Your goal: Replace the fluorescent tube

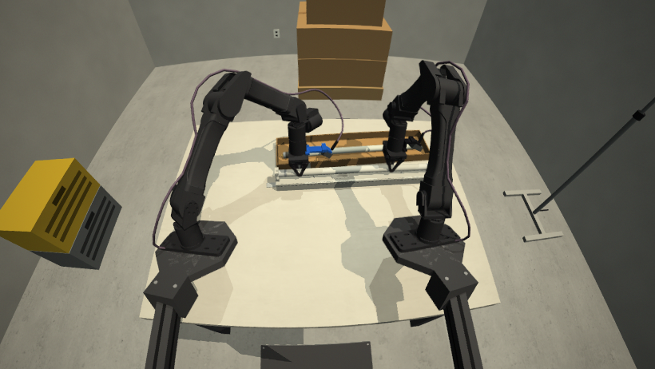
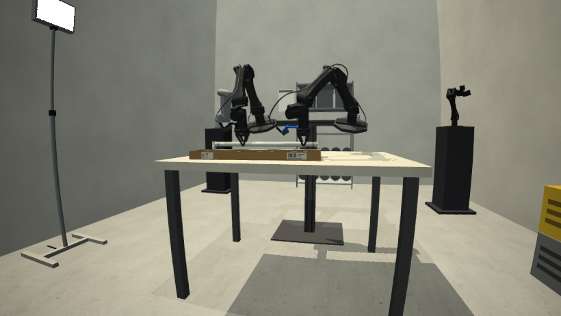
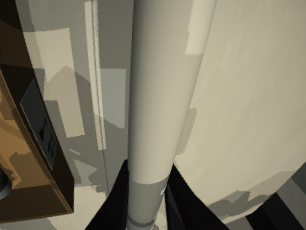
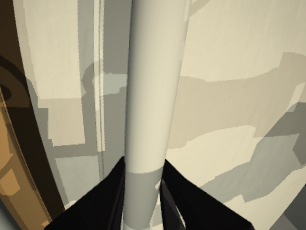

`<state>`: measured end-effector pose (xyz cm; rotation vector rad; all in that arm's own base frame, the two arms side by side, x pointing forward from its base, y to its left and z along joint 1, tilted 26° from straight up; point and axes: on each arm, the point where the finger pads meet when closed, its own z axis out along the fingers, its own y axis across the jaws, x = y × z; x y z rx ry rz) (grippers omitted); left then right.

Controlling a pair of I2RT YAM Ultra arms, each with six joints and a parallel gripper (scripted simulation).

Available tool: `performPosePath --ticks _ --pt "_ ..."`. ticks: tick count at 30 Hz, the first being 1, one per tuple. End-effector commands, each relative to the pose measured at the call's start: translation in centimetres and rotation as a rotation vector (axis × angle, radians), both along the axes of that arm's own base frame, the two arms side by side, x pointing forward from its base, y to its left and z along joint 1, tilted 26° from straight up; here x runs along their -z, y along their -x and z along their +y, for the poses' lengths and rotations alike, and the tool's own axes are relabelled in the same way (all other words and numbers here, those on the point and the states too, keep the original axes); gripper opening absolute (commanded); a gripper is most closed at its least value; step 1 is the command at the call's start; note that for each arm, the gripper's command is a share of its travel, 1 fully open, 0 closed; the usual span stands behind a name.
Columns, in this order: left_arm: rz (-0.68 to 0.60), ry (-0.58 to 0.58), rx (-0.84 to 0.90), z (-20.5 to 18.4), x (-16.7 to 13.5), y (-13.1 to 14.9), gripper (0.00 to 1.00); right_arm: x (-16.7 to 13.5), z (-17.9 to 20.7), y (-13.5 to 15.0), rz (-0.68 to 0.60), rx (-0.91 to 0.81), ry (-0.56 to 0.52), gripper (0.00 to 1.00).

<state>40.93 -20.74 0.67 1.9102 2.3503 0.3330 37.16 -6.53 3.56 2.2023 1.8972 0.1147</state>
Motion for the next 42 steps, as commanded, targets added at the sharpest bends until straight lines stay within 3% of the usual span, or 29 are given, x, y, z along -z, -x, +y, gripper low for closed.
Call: performPosePath --ticks 1,13,16,17,22,33,34,42 --pt "-0.066 -0.001 0.012 -0.8 -0.9 0.0 0.11 -0.8 -0.7 -0.2 -0.061 0.005 0.028 0.11" --pt "-0.163 -0.02 0.017 -0.8 -1.0 0.0 0.11 -0.9 -0.9 -0.1 -0.156 0.001 0.047 0.11" --pt "-0.122 -0.03 0.041 -0.6 -0.7 0.8 0.11 -0.5 -0.8 0.9 -0.114 0.01 0.038 0.11" --pt "-0.18 -0.024 0.02 -0.9 -1.0 0.1 0.11 -0.9 -0.8 -0.1 -0.174 -0.004 0.05 0.11" --pt "-0.229 -0.036 0.029 -0.9 -1.0 0.2 0.11 -0.9 -0.9 0.1 -0.223 -0.006 0.059 0.11" --pt "-0.227 -0.051 0.044 -0.7 -0.5 1.2 0.11 -0.4 -0.9 1.3 -0.216 -0.007 0.059 0.11" --pt "-0.277 -0.048 0.035 -0.9 -0.9 0.5 0.11 -0.9 -0.9 0.4 -0.273 -0.012 0.069 0.11" --pt "-0.301 -0.062 0.05 -0.8 -0.7 0.9 0.11 -0.5 -1.0 1.0 -0.289 -0.011 0.074 0.11"
